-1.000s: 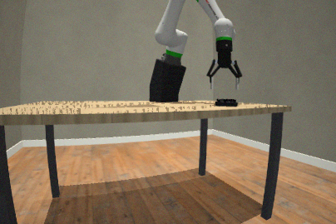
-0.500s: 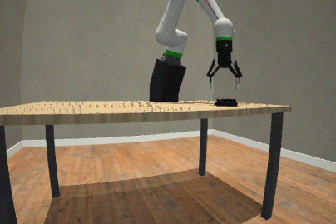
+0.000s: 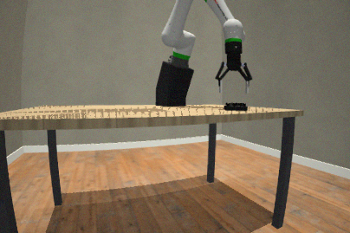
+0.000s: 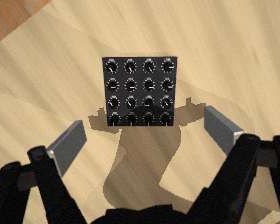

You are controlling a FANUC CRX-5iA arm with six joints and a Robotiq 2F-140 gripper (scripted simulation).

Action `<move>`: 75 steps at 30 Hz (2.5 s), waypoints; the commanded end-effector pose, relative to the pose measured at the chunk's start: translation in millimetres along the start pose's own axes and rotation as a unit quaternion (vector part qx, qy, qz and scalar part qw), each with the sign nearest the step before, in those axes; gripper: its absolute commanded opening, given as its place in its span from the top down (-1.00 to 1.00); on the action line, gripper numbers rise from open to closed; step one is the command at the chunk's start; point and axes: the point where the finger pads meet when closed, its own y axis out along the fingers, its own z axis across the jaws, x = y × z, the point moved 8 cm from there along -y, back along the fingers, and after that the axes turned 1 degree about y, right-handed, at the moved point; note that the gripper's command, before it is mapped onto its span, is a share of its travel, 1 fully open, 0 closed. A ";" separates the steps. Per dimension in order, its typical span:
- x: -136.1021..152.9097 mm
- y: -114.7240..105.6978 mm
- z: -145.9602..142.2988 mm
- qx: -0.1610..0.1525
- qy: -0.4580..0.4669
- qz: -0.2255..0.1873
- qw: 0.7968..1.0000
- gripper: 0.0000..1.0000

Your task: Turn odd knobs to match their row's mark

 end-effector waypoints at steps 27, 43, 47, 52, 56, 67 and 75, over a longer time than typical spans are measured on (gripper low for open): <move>22.2 -0.1 -2.5 -0.001 0.000 0.000 1.000 -1.00; 47.9 -0.2 -5.5 -0.001 0.000 0.000 1.000 -1.00; 50.6 -0.2 -5.8 -0.001 0.000 0.000 1.000 -1.00; 52.4 -0.2 -6.0 -0.001 0.000 0.000 1.000 -1.00; 52.8 -0.2 -6.0 -0.001 0.000 0.000 1.000 -1.00; 52.8 -0.2 -6.0 -0.001 0.000 0.000 1.000 -1.00; 52.8 -0.2 -6.0 -0.001 0.000 0.000 1.000 -1.00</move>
